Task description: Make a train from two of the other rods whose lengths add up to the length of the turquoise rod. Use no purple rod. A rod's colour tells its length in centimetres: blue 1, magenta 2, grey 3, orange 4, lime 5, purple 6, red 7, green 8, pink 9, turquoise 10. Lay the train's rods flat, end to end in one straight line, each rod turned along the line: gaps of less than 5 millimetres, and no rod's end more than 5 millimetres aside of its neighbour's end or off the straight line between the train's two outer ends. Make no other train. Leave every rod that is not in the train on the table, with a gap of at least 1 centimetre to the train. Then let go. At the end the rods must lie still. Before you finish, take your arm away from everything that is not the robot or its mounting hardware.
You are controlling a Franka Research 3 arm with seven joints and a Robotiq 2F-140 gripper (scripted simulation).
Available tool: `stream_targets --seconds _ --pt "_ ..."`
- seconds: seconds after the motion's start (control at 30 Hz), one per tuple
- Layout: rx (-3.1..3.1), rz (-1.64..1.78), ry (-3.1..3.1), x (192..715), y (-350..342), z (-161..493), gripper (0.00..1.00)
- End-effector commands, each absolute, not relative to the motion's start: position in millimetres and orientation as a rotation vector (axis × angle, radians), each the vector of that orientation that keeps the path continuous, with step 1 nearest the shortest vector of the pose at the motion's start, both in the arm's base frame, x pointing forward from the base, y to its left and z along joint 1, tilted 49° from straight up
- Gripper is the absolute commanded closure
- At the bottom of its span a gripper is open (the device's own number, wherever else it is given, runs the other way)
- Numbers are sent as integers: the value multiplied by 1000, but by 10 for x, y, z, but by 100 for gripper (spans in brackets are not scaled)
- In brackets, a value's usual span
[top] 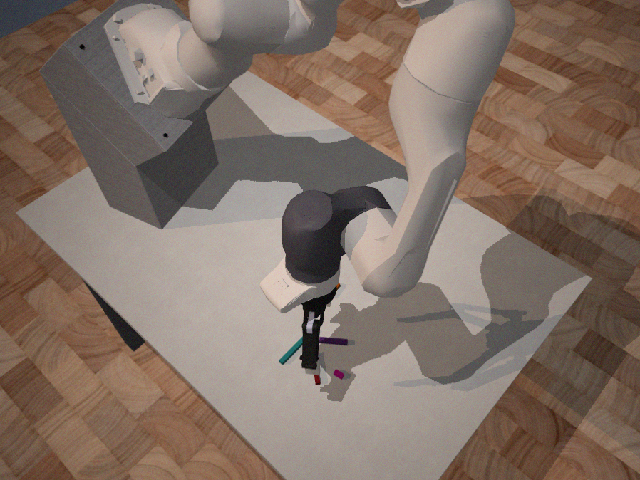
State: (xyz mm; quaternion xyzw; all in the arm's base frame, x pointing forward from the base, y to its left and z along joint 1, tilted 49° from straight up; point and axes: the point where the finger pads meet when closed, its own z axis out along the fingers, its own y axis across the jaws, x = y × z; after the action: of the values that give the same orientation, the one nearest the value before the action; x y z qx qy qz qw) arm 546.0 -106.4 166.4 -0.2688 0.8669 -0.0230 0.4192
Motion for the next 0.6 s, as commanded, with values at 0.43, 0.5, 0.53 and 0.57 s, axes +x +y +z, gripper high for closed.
stream_targets --seconds 0.43,0.5,0.53,0.57 --pt "-248 157 2278 5458 -1051 1597 0" --pt "-229 166 2281 5458 -1050 1594 0" --pt "-229 166 2281 5458 -1050 1594 0" --pt "-178 189 2287 5458 -1048 1586 0"
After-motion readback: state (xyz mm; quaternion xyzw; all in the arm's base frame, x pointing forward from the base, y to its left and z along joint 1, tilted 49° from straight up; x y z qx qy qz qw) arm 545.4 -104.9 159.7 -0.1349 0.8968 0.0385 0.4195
